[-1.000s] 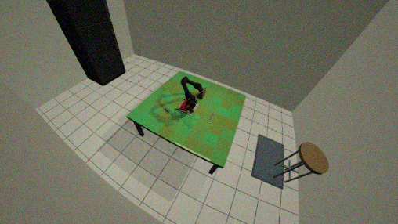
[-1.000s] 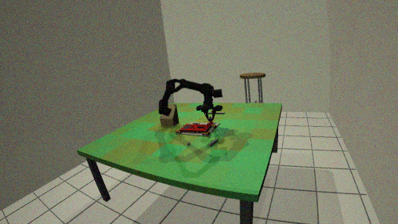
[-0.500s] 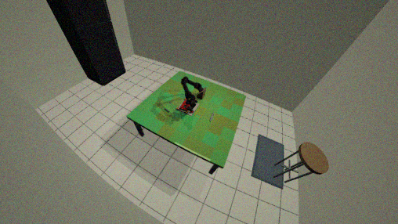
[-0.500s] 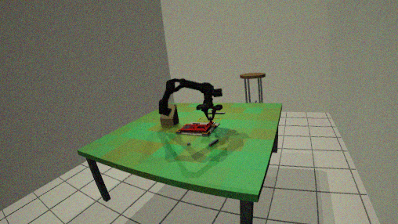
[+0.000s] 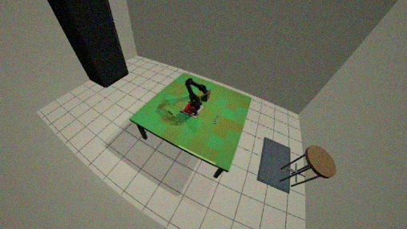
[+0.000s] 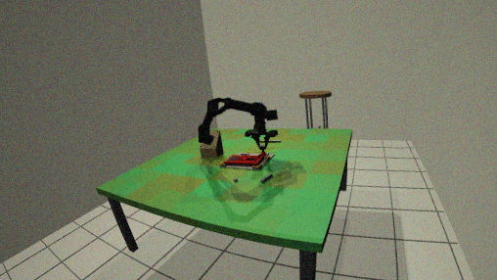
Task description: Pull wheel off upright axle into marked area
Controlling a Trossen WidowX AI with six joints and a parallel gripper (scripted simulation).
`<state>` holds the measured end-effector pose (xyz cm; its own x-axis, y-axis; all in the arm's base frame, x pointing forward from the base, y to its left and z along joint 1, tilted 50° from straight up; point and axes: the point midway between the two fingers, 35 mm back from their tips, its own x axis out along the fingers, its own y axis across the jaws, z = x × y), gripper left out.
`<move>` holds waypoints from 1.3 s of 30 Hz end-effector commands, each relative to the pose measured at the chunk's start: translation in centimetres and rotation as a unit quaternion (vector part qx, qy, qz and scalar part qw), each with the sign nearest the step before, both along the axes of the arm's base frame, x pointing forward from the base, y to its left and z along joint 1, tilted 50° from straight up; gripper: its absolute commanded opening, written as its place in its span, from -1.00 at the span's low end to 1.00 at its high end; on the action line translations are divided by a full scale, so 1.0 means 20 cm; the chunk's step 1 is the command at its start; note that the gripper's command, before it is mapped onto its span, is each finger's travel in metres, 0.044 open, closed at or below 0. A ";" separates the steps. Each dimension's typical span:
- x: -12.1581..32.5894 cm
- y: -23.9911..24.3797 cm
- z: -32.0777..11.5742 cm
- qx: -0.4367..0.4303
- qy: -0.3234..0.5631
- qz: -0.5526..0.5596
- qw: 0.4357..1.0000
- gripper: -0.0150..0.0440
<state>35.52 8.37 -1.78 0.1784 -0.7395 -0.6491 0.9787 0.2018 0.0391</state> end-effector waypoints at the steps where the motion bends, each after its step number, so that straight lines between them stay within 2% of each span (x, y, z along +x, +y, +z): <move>1: 0.00 0.03 0.01 0.006 -0.004 0.001 1.000 -0.49; 39: -0.01 0.07 0.06 0.004 -0.002 0.002 1.000 -0.49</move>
<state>35.22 9.66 -0.92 0.1823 -0.7369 -0.6509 0.9771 0.2094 0.0367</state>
